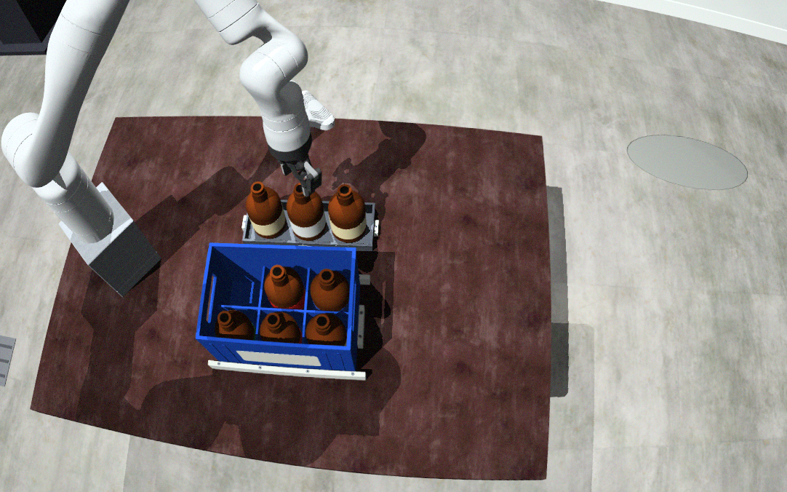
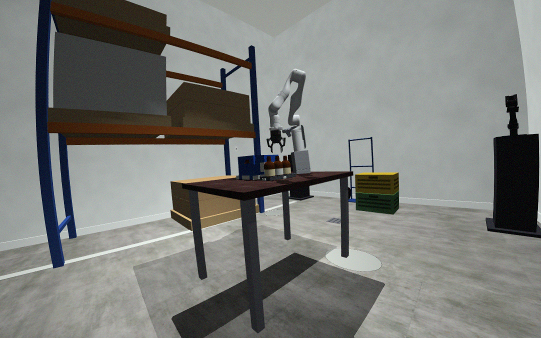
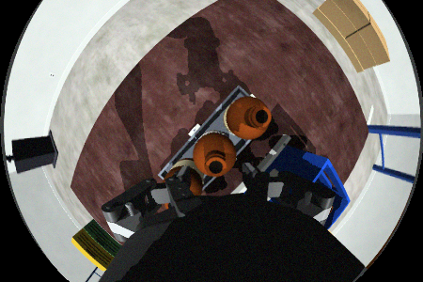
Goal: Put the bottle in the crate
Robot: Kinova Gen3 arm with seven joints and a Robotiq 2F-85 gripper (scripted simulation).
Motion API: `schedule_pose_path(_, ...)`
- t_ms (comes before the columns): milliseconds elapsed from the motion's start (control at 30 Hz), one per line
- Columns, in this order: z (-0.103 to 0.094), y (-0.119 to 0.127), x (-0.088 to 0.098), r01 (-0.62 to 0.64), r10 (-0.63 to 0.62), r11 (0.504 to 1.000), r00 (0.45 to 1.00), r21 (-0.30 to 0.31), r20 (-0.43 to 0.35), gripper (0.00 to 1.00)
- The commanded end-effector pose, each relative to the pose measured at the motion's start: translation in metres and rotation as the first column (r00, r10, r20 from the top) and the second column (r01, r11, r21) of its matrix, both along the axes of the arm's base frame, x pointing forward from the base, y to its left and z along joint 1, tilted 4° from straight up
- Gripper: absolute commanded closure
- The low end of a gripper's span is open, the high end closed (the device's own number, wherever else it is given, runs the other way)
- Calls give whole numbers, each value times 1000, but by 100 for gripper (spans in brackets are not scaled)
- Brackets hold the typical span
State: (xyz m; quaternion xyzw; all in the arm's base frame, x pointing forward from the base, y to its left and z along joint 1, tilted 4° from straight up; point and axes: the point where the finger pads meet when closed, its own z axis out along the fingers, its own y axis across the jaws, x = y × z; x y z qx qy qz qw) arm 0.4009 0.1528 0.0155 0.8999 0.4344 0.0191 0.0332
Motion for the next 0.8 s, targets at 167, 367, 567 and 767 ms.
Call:
schedule_pose_path(167, 0, 0, 0, 0, 0, 1000, 1000, 1, 1, 36)
schedule_pose_path(367, 0, 0, 0, 0, 0, 1000, 1000, 1, 1, 36)
schedule_pose_path(567, -3, 0, 1, 0, 0, 1000, 1000, 1, 1, 36)
schedule_pose_path(767, -8, 0, 1, 0, 0, 1000, 1000, 1, 1, 36)
